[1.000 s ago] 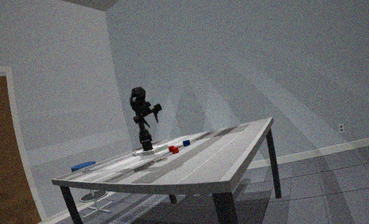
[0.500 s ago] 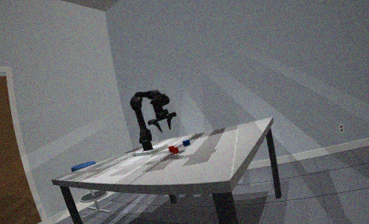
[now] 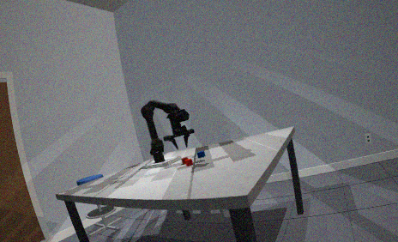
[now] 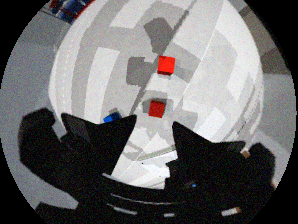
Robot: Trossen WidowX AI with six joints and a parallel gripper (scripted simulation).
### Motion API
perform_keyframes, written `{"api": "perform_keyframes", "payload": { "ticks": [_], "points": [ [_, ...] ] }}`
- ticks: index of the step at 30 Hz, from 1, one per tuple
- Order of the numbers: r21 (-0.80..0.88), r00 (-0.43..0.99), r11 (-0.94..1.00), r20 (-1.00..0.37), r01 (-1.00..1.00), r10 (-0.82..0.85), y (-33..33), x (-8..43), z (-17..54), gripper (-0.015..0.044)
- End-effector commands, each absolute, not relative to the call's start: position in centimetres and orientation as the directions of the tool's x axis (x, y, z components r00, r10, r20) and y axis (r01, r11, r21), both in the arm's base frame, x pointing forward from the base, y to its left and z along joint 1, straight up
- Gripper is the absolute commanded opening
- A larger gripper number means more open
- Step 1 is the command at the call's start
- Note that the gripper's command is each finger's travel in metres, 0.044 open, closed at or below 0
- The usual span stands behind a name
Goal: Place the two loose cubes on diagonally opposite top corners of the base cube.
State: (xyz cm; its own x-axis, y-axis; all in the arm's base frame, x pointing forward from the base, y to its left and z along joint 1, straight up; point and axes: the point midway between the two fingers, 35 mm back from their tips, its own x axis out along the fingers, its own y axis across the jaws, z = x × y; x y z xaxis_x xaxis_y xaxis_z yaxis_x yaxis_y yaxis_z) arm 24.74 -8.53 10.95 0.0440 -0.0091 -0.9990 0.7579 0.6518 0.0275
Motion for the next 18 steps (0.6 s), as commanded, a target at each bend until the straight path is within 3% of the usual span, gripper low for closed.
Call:
{"api": "perform_keyframes", "payload": {
  "ticks": [1,18],
  "points": [
    [0.013,0.024,0.648,-1.000,0.761,-0.009,-8.5,24.4,8.1,0.0265],
    [0.013,0.024,0.648,-1.000,0.761,-0.009,-8.5,24.4,5.9,0.0265]
  ]
}}
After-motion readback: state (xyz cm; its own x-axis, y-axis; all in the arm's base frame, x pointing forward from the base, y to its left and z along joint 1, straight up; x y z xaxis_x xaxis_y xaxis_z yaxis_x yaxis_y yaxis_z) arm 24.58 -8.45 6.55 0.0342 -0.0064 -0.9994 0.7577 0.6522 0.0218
